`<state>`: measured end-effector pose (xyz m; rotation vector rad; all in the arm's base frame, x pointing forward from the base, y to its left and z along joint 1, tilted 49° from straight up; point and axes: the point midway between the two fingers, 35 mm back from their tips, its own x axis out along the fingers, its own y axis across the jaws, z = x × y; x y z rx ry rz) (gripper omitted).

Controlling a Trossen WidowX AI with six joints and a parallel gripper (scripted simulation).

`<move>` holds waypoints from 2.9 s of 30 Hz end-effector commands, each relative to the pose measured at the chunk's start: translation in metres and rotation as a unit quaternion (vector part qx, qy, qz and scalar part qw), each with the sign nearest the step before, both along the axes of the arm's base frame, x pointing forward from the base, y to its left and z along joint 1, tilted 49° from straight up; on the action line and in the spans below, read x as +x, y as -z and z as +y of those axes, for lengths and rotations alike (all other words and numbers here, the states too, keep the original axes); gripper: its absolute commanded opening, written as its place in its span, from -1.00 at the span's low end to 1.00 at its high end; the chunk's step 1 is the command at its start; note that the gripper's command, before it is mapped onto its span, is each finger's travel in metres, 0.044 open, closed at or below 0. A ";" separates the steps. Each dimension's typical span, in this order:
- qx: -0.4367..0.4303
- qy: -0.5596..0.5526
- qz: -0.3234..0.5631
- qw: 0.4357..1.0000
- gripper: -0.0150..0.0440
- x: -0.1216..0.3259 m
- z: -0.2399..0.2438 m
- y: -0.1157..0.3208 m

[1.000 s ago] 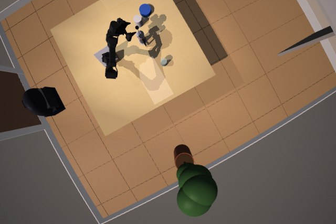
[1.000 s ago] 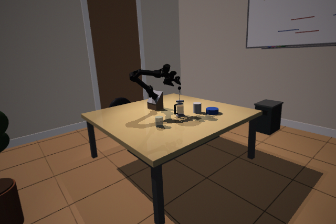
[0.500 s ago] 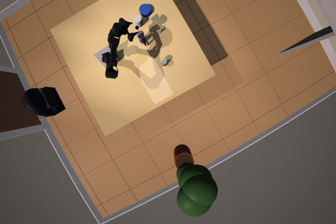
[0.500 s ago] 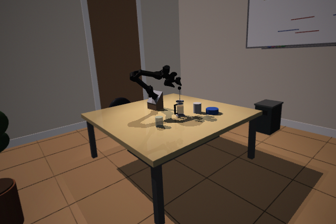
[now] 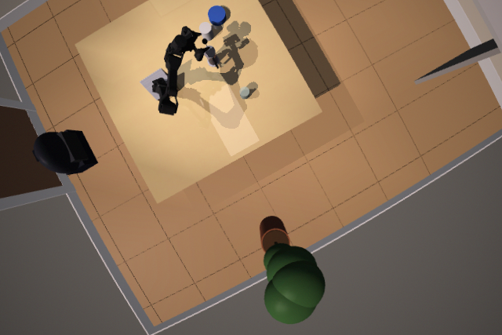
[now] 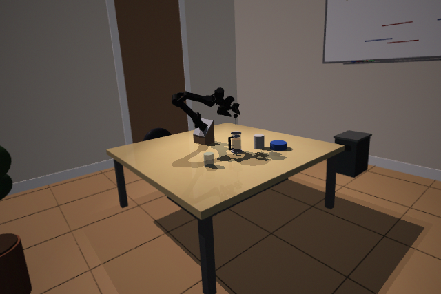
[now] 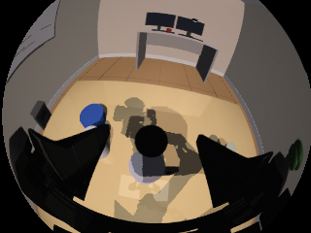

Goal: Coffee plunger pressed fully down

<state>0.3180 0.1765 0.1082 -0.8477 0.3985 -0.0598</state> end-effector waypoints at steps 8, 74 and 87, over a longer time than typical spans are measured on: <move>-0.004 -0.002 0.003 1.000 0.20 0.002 0.000 0.003; -0.004 -0.002 0.004 1.000 -0.07 0.027 -0.057 0.063; -0.005 -0.002 0.002 1.000 -0.07 0.037 -0.062 0.068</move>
